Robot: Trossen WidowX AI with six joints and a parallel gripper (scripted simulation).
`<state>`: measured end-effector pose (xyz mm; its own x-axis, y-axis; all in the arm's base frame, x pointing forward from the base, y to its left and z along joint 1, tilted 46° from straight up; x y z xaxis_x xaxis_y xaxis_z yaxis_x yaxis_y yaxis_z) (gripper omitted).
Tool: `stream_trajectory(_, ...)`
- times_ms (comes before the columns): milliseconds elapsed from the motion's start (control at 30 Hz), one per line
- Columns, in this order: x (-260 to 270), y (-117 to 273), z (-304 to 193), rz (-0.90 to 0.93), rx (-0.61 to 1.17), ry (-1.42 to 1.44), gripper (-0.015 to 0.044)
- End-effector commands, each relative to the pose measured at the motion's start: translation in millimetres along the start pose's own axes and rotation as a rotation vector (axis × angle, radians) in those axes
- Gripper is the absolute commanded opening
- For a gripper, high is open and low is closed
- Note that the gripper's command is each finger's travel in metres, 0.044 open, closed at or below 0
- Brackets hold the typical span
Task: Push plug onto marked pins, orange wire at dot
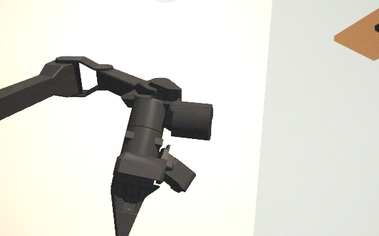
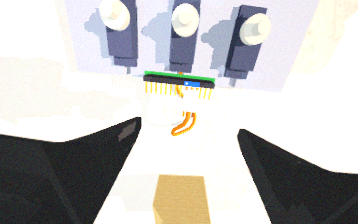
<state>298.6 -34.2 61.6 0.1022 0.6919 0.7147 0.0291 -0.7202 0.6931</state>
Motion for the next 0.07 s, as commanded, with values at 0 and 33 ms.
stream_trajectory(0, 0.1, 0.5, 0.4, -0.003, 0.0, 0.008, 0.044)
stream_trajectory(33, 0.1, 0.5, 0.4, -0.003, 0.0, 0.008, 0.044)
Point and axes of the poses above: the point midway between the two fingers, 35 mm back from their tips, its own y axis back along the fingers, its own x axis across the jaws, z = x × y, the point moved 7 cm from there along y, back along the fingers, and after that the axes turned 3 degrees about -y, right-handed, at the moved point
